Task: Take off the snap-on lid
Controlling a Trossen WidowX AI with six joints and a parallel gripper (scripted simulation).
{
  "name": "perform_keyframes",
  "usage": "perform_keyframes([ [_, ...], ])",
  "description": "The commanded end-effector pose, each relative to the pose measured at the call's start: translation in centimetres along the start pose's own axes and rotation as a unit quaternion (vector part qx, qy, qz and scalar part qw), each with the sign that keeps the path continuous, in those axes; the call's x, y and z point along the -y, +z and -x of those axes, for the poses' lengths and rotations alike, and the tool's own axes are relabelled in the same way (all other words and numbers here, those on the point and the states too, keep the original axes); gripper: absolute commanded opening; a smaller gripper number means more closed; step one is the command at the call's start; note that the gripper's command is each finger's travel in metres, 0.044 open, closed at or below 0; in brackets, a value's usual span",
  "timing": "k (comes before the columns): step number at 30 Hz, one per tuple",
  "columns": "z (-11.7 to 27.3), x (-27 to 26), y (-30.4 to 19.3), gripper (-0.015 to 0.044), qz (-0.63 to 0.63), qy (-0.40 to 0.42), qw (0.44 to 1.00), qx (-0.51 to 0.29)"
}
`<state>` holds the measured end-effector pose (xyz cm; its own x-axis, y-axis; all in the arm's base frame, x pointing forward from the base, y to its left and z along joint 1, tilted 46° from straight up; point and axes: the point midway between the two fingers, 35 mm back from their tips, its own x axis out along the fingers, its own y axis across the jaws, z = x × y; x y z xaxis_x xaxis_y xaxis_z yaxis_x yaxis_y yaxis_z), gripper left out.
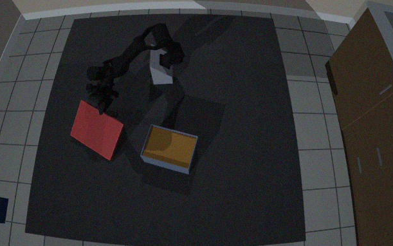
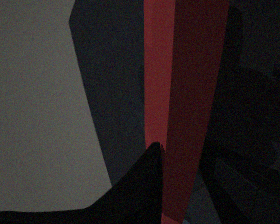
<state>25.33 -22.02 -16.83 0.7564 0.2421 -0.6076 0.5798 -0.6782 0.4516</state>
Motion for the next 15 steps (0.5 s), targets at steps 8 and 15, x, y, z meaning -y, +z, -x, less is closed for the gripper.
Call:
perform_keyframes([
  [8, -1.55, 2.32, -0.87, 0.0, -0.004, -0.023, 1.0, -0.008],
  [15, -1.9, 2.77, -0.89, 0.0, -0.004, -0.023, 1.0, -0.008],
])
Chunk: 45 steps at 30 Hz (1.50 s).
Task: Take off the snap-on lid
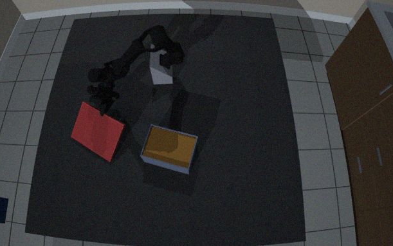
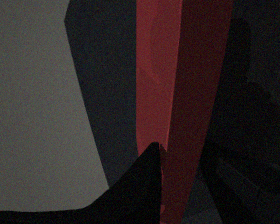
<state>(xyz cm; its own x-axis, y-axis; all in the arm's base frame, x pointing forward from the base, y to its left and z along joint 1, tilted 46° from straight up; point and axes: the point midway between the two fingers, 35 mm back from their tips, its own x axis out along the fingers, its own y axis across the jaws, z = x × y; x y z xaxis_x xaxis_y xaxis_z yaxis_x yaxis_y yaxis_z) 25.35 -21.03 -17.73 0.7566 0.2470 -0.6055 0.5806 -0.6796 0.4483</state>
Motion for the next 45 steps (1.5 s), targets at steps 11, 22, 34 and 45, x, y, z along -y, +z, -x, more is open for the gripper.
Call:
perform_keyframes([
  [11, -1.6, 2.4, -0.8, 0.0, -0.003, -0.022, 1.0, -0.006],
  [22, -2.2, 3.1, -0.8, 0.0, -0.003, -0.022, 1.0, -0.006],
  [34, -1.7, 1.9, -0.4, 0.0157, -0.002, -0.022, 1.0, -0.006],
  [45, -1.1, 3.0, -0.7, 0.0406, -0.003, -0.022, 1.0, -0.006],
])
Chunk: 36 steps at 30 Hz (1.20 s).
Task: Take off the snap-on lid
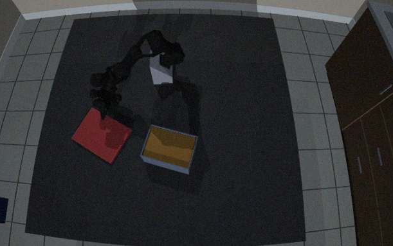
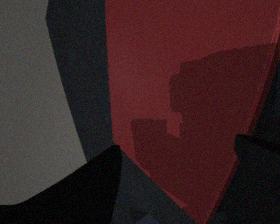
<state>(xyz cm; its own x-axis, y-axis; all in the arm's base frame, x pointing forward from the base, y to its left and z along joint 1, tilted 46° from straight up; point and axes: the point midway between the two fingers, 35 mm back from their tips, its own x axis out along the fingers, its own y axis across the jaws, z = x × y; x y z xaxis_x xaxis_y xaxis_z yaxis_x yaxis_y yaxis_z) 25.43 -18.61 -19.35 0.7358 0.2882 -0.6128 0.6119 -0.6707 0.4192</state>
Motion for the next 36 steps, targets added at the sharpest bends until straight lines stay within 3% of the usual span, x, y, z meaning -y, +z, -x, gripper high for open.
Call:
perform_keyframes([
  [1, 0.7, 0.8, 0.0, 0.0433, -0.001, 0.0, 1.0, 0.003],
  [36, 5.5, 3.8, 0.3, 0.044, -0.001, -0.002, 1.0, 0.005],
])
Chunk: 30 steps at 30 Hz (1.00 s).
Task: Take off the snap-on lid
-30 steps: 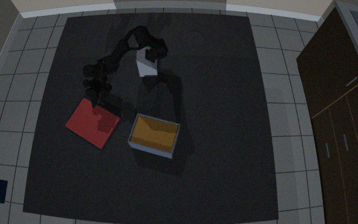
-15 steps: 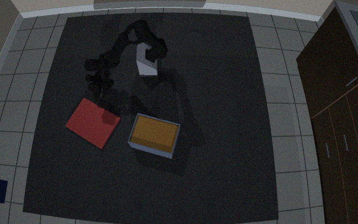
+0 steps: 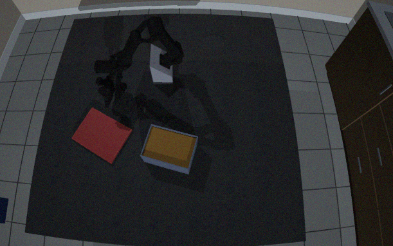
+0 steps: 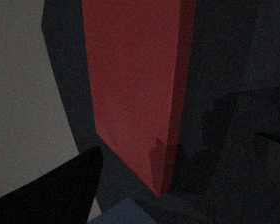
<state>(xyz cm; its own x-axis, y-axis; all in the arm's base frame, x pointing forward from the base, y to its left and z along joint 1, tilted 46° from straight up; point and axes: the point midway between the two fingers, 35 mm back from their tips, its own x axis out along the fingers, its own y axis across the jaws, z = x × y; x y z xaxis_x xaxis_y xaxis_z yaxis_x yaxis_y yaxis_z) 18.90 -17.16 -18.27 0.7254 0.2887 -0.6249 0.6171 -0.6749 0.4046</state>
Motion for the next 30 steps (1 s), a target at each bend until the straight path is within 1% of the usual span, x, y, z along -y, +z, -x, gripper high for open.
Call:
perform_keyframes([
  [1, 0.6, -0.8, 0.1, 0.044, 0.004, 0.004, 1.0, -0.001],
  [30, 5.7, -3.6, 0.2, 0.044, 0.004, 0.003, 1.0, 0.001],
])
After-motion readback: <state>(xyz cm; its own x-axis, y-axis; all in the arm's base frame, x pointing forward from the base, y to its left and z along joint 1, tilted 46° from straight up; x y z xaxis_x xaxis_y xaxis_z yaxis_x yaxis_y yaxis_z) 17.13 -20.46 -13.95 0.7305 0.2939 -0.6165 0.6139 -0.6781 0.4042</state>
